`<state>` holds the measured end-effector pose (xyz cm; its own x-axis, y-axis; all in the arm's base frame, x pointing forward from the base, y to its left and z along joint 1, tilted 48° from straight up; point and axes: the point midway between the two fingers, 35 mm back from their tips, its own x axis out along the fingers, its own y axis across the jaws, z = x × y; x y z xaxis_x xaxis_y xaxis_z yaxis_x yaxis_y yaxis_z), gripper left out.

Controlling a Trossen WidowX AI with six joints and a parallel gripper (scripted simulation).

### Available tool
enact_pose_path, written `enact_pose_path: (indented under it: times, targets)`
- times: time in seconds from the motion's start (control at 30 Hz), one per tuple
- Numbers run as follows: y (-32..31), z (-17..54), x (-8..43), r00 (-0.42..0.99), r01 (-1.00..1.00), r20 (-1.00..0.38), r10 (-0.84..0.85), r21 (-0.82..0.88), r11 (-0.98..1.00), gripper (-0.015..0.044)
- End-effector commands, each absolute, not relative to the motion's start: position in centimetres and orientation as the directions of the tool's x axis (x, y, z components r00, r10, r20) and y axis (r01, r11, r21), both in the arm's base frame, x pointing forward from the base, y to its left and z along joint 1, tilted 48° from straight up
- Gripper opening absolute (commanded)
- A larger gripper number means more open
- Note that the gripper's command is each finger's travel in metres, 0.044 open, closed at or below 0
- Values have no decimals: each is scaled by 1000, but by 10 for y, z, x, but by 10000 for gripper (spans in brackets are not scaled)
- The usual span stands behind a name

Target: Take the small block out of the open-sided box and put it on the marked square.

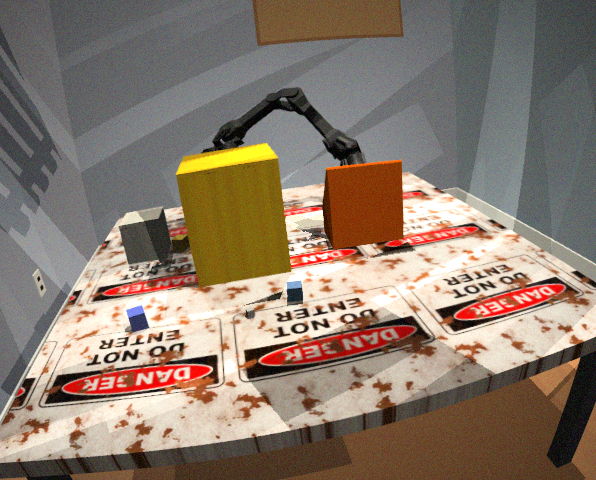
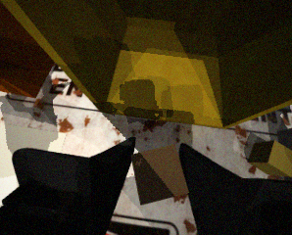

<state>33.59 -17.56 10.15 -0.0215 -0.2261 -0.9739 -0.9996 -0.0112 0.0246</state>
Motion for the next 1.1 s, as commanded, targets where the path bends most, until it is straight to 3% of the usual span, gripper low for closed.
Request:
enact_pose_path:
  times: [0.0,1.07]
  targets:
    - [-185,115,314,-12,-1000,-975,-223,15,-13,158]
    - [-201,147,132,-29,-1000,-972,-234,30,-4,158]
